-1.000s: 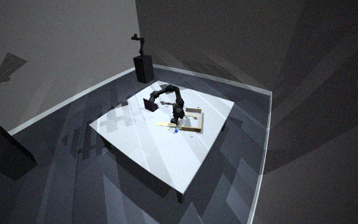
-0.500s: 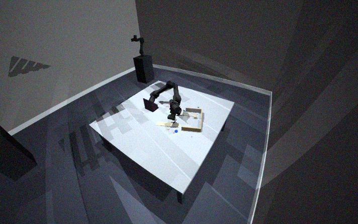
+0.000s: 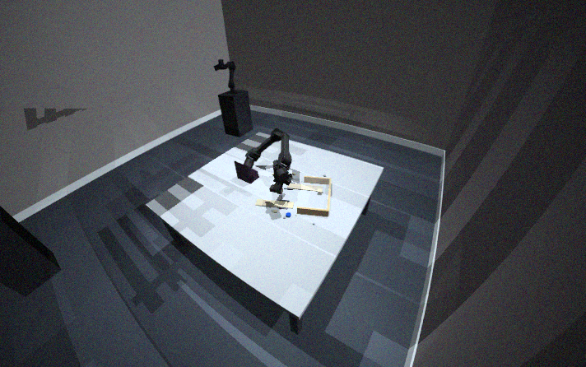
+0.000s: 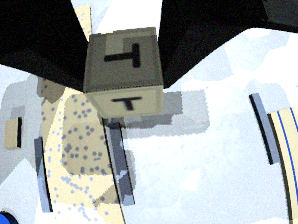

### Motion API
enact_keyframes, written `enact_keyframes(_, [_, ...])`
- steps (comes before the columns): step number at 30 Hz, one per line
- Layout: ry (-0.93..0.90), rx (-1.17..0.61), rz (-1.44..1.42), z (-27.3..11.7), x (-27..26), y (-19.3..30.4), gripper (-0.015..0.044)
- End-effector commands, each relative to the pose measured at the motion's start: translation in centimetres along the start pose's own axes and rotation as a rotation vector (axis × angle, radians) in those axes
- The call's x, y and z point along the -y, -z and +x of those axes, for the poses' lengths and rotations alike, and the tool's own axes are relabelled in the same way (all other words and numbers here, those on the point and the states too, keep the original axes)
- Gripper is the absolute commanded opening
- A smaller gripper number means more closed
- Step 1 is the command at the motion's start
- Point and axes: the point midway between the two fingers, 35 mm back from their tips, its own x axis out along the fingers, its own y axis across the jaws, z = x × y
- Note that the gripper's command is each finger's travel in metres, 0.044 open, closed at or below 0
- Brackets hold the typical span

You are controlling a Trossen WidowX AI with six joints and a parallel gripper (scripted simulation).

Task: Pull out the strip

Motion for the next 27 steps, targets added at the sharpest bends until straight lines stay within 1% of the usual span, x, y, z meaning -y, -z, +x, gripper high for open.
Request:
enact_keyframes(1, [0.0, -0.006, 0.001, 0.1, -0.6, 1.4, 0.0])
enact_keyframes(13, [-0.002, -0.007, 0.003, 0.3, -2.5, 5.0, 0.0])
enact_keyframes(17, [-0.002, -0.007, 0.003, 0.3, -2.7, 5.2, 0.0])
enact_keyframes(23, [0.0, -0.007, 0.003, -2.9, -2.6, 5.2, 0.0])
enact_keyframes(27, [0.0, -0.008, 0.003, -3.3, -2.6, 5.2, 0.0])
